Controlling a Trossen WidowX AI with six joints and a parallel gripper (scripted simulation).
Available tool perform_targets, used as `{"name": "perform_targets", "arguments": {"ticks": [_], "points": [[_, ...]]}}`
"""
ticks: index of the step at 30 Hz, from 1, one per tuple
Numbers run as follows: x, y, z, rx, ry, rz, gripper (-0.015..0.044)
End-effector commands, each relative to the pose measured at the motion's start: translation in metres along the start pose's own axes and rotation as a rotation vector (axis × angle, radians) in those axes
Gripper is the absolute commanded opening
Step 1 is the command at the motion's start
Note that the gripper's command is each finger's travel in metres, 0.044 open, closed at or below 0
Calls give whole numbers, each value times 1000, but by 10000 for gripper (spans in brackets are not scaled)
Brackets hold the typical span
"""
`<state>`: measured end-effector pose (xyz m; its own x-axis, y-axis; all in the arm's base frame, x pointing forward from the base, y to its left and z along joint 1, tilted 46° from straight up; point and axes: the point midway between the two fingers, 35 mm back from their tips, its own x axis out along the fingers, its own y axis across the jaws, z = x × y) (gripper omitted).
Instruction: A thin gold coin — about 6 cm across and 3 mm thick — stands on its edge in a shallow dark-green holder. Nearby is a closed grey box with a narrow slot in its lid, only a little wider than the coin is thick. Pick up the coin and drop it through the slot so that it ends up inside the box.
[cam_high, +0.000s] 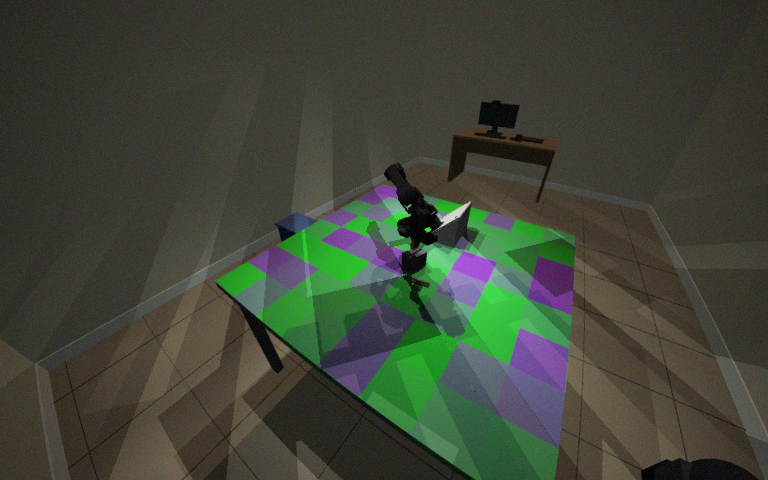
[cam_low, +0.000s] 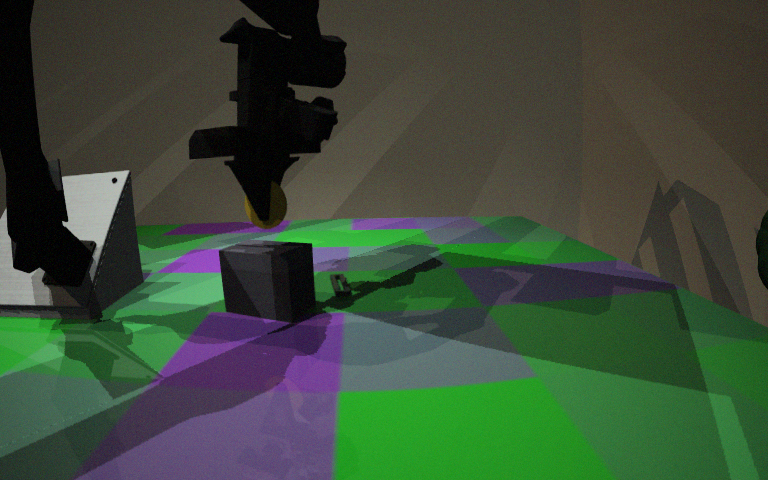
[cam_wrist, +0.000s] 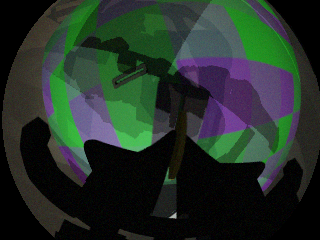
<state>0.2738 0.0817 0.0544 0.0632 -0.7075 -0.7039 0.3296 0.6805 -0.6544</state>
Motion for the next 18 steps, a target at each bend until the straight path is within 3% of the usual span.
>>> {"name": "perform_targets", "arguments": {"ticks": [1,18], "points": [[0,-1,0,1,-1,2,0],[1,-2,-1,-1,-1,3,0]]}}
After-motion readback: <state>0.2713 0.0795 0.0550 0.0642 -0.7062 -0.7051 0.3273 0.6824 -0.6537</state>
